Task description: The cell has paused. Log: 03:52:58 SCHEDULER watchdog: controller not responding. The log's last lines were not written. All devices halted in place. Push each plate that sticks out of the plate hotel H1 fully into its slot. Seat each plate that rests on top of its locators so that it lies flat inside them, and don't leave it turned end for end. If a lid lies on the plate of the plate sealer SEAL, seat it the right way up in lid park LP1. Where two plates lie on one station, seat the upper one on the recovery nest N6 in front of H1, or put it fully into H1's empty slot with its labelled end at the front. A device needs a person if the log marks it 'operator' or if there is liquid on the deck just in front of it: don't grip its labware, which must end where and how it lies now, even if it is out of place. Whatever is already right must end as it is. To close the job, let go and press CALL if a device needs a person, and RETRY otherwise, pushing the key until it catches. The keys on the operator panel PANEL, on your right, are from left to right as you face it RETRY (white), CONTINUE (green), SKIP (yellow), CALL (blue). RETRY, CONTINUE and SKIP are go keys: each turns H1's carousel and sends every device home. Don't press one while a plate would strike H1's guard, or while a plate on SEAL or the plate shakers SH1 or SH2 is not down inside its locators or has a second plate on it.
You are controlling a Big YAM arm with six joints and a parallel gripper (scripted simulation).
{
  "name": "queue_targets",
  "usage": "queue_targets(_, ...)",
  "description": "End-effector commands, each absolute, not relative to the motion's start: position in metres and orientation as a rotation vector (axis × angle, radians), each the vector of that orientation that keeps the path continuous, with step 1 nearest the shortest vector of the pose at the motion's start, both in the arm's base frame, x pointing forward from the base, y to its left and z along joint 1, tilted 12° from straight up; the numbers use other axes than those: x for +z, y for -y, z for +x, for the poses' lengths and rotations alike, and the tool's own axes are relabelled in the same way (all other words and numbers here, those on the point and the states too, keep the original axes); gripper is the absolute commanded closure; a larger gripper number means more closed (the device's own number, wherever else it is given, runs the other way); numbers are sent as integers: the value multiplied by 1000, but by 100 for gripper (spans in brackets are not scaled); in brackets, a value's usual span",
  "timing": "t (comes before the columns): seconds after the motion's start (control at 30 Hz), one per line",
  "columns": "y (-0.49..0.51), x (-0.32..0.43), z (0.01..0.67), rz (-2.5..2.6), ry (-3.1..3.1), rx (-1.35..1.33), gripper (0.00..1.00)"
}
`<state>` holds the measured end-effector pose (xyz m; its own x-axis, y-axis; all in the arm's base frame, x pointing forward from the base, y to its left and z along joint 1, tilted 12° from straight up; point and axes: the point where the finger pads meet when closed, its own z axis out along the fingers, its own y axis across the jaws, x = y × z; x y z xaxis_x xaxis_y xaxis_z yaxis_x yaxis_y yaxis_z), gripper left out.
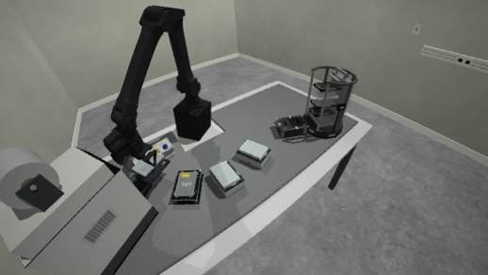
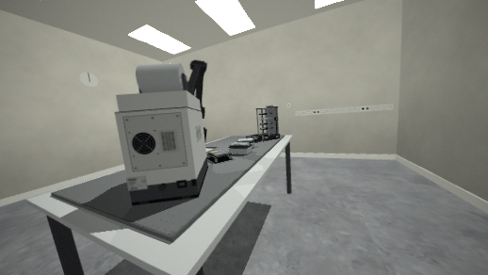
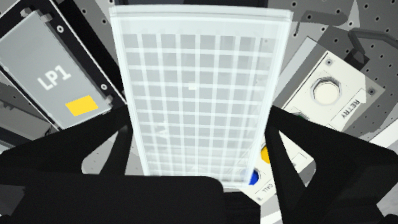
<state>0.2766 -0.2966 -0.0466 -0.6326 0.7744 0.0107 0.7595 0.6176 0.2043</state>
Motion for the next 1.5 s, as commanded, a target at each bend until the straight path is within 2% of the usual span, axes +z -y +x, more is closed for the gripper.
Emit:
queue_targets(0.0, 306, -38, 282, 1294, -2736, 272, 16)
queue_targets(0.33, 302, -36, 273, 1300, -2741, 281, 16)
queue_targets(0.4, 299, -49, 273, 1298, -2720, 392, 16)
queue_targets(1.47, 295, -51, 286, 1266, -2715, 371, 16)
